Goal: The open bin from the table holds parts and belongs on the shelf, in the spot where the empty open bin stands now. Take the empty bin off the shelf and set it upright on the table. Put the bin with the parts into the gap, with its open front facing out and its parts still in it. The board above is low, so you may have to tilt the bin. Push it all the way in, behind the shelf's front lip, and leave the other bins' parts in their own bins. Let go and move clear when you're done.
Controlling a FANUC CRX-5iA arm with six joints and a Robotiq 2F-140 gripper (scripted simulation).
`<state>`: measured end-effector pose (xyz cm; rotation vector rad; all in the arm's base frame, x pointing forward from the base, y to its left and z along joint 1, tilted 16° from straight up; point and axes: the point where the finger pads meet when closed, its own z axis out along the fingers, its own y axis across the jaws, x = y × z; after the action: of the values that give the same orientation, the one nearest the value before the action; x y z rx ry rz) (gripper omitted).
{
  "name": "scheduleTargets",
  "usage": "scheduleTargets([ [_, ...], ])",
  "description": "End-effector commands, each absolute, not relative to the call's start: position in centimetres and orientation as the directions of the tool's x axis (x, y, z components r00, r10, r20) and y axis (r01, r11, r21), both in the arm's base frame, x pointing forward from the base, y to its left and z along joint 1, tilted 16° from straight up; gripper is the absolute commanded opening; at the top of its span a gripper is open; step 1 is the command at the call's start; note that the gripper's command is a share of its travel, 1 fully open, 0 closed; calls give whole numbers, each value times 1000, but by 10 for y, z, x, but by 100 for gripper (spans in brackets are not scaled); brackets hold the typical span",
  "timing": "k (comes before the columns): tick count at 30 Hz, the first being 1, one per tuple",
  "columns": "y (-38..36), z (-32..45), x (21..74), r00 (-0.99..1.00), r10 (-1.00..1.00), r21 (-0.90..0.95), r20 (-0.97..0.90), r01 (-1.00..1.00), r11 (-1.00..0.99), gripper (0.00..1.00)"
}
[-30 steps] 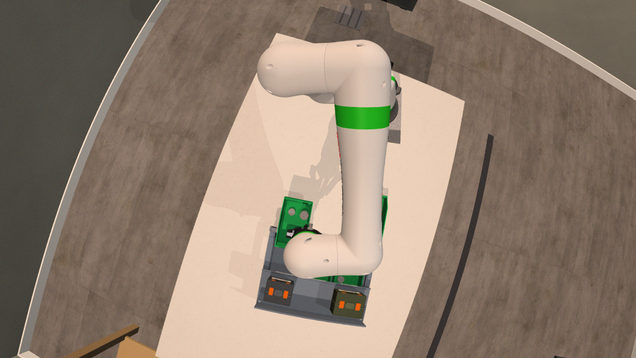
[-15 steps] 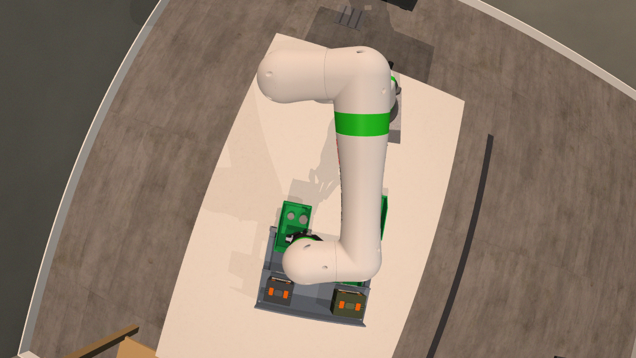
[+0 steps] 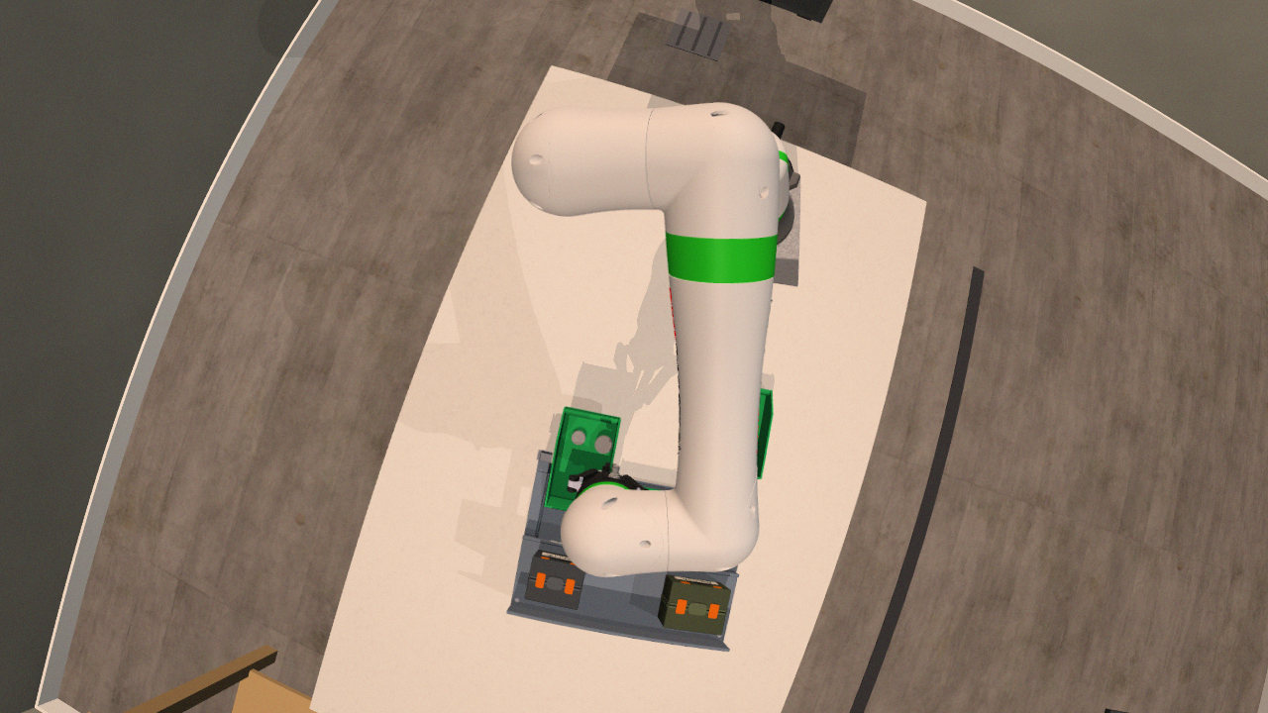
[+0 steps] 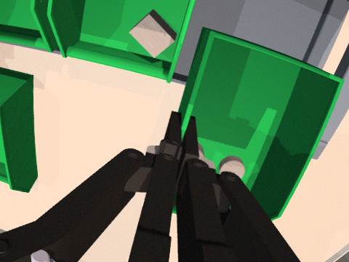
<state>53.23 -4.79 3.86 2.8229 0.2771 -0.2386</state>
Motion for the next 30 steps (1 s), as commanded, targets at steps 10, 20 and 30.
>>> scheduleTargets([
  [10,-46,40,539,968,165,273,-189,213,-938,10],
  [20,-45,40,544,968,165,273,-189,213,-938,10],
  [30,-45,40,546,968,165,273,-189,213,-938,10],
])
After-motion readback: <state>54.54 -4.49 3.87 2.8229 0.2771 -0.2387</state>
